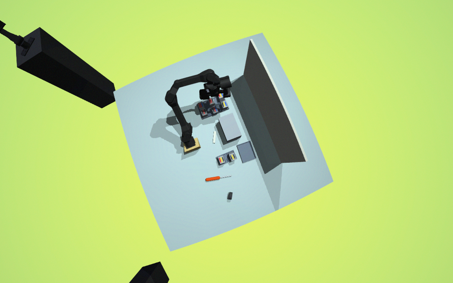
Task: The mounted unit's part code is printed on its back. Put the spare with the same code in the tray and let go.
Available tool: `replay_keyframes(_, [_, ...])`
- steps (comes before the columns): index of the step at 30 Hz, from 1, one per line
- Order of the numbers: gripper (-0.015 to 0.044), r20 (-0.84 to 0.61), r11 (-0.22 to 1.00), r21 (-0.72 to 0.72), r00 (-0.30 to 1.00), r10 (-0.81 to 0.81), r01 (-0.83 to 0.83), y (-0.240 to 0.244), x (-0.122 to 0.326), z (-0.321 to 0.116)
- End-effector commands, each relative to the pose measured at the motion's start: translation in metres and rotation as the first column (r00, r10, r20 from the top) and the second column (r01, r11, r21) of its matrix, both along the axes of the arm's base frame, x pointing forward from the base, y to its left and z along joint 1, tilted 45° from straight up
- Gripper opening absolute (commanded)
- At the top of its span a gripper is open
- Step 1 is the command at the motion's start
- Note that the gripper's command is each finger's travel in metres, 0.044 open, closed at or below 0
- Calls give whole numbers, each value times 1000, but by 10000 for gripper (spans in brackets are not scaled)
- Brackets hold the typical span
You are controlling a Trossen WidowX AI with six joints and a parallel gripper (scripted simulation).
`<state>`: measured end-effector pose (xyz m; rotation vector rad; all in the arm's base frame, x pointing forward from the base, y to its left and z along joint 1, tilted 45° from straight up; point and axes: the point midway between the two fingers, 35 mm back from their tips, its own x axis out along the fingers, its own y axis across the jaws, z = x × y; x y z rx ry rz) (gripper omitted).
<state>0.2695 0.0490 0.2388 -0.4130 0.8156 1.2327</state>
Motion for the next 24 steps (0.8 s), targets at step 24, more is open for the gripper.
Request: replay_keyframes(24, [300, 135, 976, 14, 967, 215, -219, 49, -31, -13])
